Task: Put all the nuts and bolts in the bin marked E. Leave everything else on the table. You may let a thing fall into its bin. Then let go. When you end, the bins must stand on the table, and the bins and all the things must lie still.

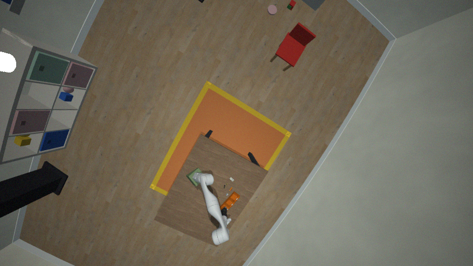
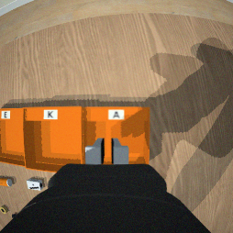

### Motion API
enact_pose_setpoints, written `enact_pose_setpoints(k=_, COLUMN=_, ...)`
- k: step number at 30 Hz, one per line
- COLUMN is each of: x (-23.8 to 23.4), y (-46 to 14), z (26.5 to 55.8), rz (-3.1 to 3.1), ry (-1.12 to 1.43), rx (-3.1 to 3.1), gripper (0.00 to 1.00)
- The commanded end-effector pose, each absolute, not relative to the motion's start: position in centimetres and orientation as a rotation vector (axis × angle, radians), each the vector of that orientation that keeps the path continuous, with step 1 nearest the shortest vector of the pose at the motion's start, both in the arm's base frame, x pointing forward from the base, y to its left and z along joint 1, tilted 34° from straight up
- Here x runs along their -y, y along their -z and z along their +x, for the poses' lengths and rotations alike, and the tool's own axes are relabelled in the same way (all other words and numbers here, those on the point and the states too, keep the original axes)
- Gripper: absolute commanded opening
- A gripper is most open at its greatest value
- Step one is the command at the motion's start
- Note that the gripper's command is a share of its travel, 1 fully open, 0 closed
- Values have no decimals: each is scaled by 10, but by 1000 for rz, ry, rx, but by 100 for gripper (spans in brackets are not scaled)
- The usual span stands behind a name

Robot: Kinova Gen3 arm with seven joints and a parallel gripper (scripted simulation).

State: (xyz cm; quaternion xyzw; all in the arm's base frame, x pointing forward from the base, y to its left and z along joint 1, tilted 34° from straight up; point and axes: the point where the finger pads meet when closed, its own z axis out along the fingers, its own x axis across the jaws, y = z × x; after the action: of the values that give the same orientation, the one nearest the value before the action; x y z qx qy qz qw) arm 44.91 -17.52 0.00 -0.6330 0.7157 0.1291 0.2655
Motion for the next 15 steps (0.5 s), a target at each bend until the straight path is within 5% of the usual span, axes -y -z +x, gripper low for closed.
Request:
enact_pose_setpoints(k=1, x=180, y=-5, z=449, rz=-1709, ry=-338, rx=-1937, gripper=31)
enact_pose_setpoints(k=15, x=192, y=-24, z=444, rz=-1709, ry=-338, rx=-1937, gripper=31)
